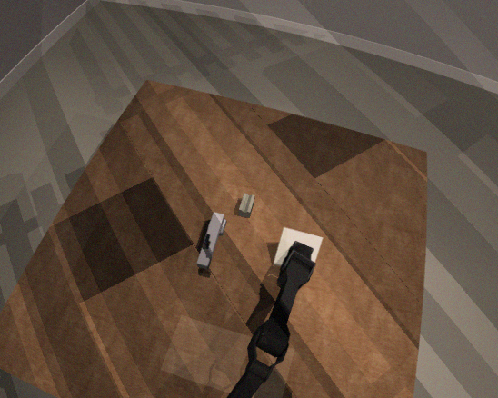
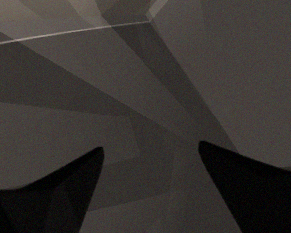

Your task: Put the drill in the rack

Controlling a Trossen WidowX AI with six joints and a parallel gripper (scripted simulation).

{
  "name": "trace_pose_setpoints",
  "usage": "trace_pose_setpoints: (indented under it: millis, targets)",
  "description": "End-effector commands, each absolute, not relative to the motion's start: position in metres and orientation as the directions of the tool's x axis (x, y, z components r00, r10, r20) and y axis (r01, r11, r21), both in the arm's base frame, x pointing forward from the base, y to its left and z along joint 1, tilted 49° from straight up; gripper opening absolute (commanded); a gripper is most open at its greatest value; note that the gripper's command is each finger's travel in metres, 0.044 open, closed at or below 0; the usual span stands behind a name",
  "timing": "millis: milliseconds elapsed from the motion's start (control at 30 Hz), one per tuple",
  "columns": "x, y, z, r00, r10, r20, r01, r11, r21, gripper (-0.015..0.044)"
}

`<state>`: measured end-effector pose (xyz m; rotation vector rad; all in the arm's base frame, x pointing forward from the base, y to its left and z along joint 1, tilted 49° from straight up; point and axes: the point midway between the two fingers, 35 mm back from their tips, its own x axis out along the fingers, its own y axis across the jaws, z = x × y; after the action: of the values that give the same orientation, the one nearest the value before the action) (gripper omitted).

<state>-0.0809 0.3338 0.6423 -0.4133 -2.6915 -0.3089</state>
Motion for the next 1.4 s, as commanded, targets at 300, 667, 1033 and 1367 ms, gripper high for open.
trace_pose_setpoints:
  millis: [300,667,1033,1367]
  targets:
    - [-0.074,0.337,0.643,-0.867,0.262,0.424,0.348,0.927,0.138,0.0137]
    - [0.011,0.388,0.622,-0.707,0.545,0.452,0.427,0.837,-0.341,0.0]
    - [0.171,0.428,0.544,-0.297,0.904,0.307,0.23,0.379,-0.896,0.0]
    - [0.283,0.403,0.462,0.041,0.996,0.083,-0.16,0.089,-0.983,0.0]
